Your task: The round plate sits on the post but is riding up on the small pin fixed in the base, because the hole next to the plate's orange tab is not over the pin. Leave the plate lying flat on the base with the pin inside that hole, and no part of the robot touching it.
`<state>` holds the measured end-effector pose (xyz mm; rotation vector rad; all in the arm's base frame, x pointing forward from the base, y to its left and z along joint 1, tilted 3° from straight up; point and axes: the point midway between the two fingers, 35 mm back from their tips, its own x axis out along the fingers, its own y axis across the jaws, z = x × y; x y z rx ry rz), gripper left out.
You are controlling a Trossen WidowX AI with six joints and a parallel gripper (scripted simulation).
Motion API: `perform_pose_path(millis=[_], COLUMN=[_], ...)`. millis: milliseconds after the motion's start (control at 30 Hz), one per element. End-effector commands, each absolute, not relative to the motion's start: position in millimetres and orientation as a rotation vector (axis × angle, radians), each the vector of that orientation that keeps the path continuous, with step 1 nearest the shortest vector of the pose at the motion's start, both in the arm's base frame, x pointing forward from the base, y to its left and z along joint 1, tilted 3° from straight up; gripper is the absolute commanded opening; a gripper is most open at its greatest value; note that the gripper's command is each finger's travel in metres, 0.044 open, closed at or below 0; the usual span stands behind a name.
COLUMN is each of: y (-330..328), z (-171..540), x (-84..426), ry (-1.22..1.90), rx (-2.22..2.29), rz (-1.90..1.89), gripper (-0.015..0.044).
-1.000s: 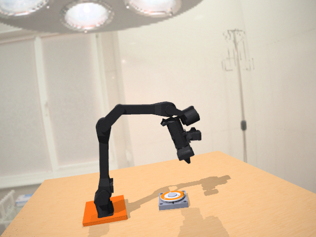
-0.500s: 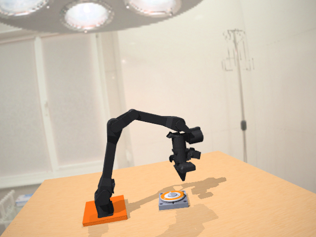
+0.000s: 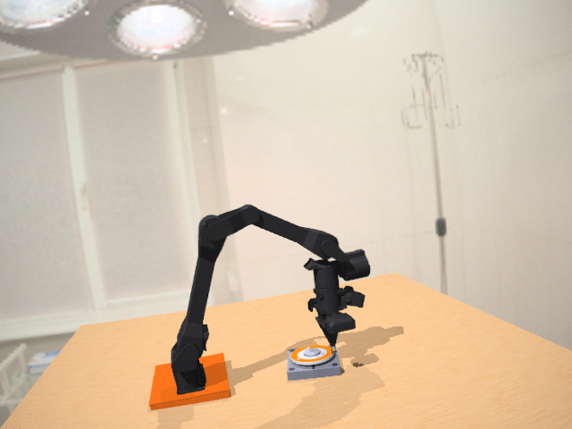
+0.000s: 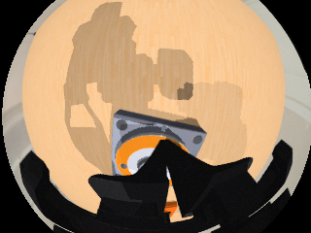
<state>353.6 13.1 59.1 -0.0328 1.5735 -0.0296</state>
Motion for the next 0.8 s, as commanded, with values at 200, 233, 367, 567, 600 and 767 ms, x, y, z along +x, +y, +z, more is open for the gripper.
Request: perform_pose_path(millis=[200,233,367,567,600,767], y=[4,2,-3,-8,-8,-11], z=[55,55,54,54,54,54], x=[349,349,346,343,342,339], ry=[1.575,1.575,1.575,1.575,1.575,1.576], rx=[-0.039,-0.039,-0.040,-0.040,-0.040,-0.040], rz=[-0.031,-0.031,-0.031,-0.031,-0.031,-0.032], gripper=[0.0000,0.0000,0.0000,0.0000,0.0000,0.0000])
